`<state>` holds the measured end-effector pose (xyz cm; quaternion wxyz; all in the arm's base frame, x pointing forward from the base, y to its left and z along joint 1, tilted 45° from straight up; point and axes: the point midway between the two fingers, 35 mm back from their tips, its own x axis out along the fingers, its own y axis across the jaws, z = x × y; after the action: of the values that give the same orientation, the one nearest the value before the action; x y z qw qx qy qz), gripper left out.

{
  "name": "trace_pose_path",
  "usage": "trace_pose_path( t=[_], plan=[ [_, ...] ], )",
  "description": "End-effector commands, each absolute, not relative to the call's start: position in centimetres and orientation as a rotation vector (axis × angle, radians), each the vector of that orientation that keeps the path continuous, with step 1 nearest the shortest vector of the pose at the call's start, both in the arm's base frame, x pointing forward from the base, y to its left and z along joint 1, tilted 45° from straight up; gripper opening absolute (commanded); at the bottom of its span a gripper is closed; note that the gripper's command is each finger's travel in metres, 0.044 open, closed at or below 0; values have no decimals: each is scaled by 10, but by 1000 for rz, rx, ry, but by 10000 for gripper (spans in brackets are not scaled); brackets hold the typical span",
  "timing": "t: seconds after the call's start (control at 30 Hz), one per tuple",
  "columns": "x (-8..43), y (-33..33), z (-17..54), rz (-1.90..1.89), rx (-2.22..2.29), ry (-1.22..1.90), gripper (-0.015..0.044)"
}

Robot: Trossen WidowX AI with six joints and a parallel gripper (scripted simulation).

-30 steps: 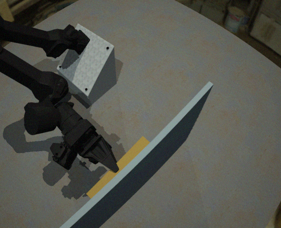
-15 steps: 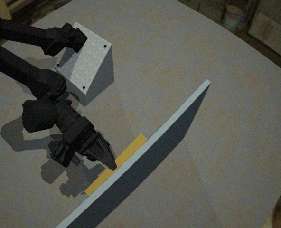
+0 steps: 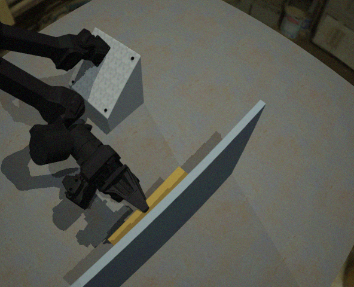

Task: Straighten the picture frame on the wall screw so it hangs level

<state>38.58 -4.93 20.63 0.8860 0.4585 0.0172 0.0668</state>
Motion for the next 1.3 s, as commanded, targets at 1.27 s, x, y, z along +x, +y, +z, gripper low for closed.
trace_pose_path(
  t=[1.27],
  plan=[
    [387,-51,201,141,896,33,0]
  ],
)
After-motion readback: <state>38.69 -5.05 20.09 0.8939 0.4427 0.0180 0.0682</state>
